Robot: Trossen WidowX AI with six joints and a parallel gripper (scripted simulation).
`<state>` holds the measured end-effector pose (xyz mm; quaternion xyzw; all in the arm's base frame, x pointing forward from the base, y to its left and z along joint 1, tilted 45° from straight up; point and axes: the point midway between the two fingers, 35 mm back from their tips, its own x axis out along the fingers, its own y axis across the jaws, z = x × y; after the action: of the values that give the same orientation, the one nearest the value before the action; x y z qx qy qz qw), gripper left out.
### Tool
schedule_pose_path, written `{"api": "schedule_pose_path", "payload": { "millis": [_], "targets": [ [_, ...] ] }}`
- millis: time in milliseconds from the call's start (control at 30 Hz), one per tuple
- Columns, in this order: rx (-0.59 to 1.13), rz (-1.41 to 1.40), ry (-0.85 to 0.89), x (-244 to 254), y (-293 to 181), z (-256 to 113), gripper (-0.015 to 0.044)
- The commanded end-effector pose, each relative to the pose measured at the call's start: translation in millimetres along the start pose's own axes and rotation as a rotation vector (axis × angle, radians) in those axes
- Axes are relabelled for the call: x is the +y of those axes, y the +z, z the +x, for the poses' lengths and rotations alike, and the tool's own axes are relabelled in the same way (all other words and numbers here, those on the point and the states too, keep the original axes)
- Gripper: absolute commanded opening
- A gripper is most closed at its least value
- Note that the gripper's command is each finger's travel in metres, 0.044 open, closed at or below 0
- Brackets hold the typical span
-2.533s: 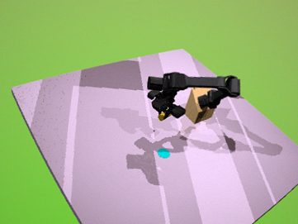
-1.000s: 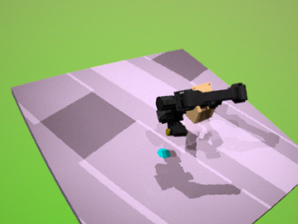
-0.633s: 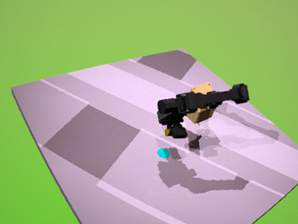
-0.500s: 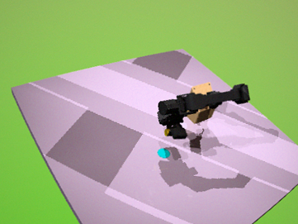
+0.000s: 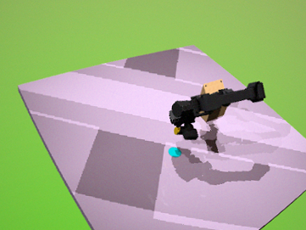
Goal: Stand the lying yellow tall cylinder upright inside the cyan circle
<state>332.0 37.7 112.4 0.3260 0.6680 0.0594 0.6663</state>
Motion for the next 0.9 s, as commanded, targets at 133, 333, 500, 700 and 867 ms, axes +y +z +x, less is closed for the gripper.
{"api": "schedule_pose_path", "payload": {
  "millis": [133,333,500,700,867],
  "targets": [
    [-0.04,-0.012,-0.035,0,-1,3,0.0105],
    [-0.068,-0.018,-0.061,-1,-1,6,0.0105],
    [-0.093,-0.023,-0.081,-2,-1,8,0.0105],
    [-0.125,-0.028,-0.103,-2,-1,11,0.0105],
    [-0.151,-0.031,-0.121,-3,-1,13,0.0105]
  ]
}}
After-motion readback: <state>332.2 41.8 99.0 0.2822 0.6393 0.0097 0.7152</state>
